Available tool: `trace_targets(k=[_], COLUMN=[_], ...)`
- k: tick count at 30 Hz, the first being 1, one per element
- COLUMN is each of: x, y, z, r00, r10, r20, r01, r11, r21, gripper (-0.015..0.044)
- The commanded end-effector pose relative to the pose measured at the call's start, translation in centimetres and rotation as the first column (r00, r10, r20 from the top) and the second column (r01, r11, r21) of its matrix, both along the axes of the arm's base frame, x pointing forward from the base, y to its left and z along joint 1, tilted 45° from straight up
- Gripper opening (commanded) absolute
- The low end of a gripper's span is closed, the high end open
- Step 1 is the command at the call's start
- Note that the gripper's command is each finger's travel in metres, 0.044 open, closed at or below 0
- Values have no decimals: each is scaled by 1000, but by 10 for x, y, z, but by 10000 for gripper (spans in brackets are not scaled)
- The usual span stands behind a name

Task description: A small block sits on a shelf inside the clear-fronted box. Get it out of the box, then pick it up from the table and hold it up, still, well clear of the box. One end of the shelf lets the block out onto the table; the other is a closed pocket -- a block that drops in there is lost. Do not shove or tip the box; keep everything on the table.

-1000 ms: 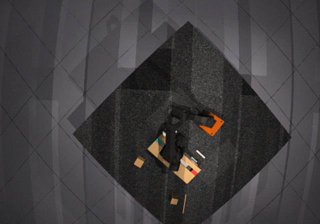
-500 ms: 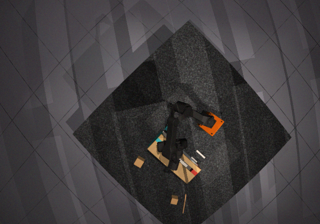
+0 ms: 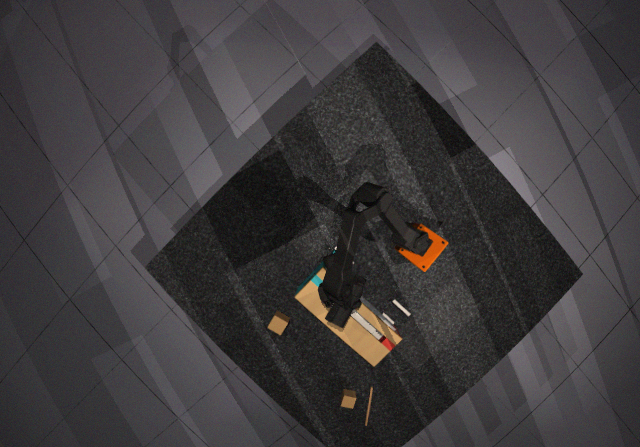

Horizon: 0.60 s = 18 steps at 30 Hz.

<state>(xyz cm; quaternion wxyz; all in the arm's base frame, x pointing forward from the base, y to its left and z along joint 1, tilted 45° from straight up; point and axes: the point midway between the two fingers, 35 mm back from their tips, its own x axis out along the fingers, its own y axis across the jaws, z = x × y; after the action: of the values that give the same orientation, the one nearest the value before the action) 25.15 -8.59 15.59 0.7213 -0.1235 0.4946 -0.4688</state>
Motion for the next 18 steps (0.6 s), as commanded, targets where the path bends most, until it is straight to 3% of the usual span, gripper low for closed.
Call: trace_targets(k=[1, 5, 9, 15, 18], x=[-16, -19, -22, -27, -29], y=[-9, -11, -12, -15, -16], z=[10, 15, 19, 26, 29], r00=[500, 178, -148, -580, -733], r10=[-555, -677, -740, -714, -648], r20=[665, 714, 656, 392, 207], r01=[407, 418, 362, 154, 15], r11=[828, 709, 577, 376, 288], r21=[385, 568, 732, 914, 957], gripper=[285, 285, 285, 285, 285])
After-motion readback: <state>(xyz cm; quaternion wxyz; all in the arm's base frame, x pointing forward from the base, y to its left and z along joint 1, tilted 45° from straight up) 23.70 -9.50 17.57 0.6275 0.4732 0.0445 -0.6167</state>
